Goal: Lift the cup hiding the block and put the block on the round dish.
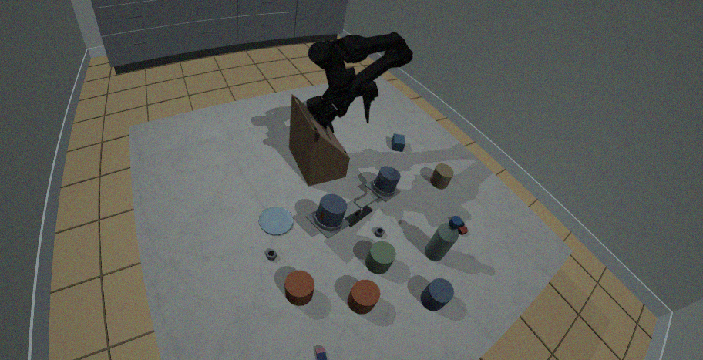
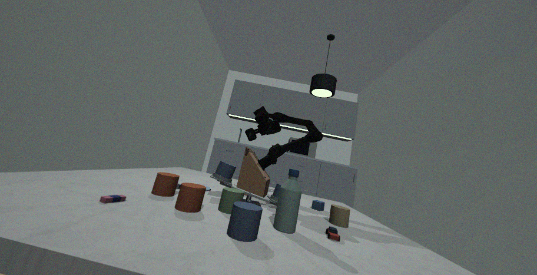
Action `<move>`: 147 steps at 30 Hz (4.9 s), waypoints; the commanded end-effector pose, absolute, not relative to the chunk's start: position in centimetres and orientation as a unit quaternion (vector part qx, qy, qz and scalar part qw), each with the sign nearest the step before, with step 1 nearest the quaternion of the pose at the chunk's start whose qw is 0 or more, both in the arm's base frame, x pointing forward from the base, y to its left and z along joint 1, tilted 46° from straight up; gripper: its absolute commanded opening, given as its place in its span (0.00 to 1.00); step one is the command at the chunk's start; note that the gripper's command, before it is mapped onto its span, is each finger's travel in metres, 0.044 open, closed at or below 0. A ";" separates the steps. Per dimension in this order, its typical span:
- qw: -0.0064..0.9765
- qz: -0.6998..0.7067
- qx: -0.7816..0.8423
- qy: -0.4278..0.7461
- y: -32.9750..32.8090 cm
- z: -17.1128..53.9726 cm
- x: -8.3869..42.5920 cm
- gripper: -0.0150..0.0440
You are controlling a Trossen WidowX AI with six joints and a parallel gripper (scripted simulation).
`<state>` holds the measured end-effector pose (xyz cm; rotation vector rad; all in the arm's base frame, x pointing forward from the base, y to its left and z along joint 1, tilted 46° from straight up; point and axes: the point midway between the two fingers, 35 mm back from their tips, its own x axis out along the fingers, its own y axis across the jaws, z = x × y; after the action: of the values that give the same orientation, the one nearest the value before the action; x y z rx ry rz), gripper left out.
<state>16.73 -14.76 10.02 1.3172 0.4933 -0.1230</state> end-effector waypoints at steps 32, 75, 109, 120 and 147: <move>0.869 0.211 0.344 0.286 -11.6 6.3 16.5 1.00; 0.476 -0.046 0.616 0.626 0.7 9.3 25.0 1.00; 0.361 -0.183 0.662 0.630 8.1 9.1 26.8 1.00; 0.361 -0.183 0.662 0.630 9.3 7.9 27.1 1.00; 0.360 -0.181 0.664 0.631 11.3 6.2 27.3 0.80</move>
<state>27.24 11.31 6.24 1.7082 1.6291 -0.4583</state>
